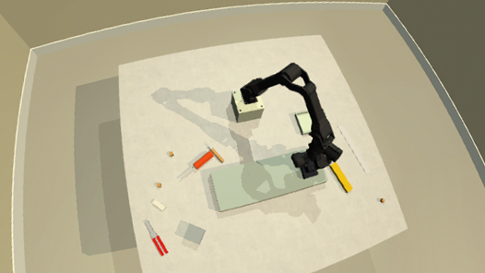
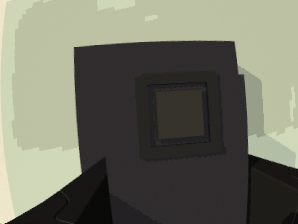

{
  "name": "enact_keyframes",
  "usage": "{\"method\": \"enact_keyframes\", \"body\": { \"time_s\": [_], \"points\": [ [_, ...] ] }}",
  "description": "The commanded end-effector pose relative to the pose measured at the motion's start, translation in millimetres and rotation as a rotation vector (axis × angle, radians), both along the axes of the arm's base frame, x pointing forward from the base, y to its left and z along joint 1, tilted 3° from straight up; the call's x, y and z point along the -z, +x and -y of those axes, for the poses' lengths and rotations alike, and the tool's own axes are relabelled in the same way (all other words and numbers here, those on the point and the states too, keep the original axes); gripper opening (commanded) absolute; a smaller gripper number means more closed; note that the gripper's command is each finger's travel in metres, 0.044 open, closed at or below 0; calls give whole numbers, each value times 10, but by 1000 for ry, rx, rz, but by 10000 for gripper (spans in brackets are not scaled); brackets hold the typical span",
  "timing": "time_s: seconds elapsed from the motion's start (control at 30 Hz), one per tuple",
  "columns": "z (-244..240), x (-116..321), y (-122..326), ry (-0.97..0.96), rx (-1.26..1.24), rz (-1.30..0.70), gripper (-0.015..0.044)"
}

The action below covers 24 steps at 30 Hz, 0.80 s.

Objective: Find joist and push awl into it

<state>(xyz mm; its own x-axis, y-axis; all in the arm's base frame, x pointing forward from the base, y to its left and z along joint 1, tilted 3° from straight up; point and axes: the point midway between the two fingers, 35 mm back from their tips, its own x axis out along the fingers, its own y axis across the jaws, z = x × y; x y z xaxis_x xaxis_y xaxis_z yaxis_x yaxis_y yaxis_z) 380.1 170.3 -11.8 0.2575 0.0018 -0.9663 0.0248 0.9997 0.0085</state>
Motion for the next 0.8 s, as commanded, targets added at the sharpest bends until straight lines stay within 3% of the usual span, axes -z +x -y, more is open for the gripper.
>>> {"method": "enact_keyframes", "body": {
  "time_s": [0.0,0.77],
  "points": [
    [122,8,4,-7,8,-1,0],
    [593,12,-9,-11,8,-1,0]
  ]
}}
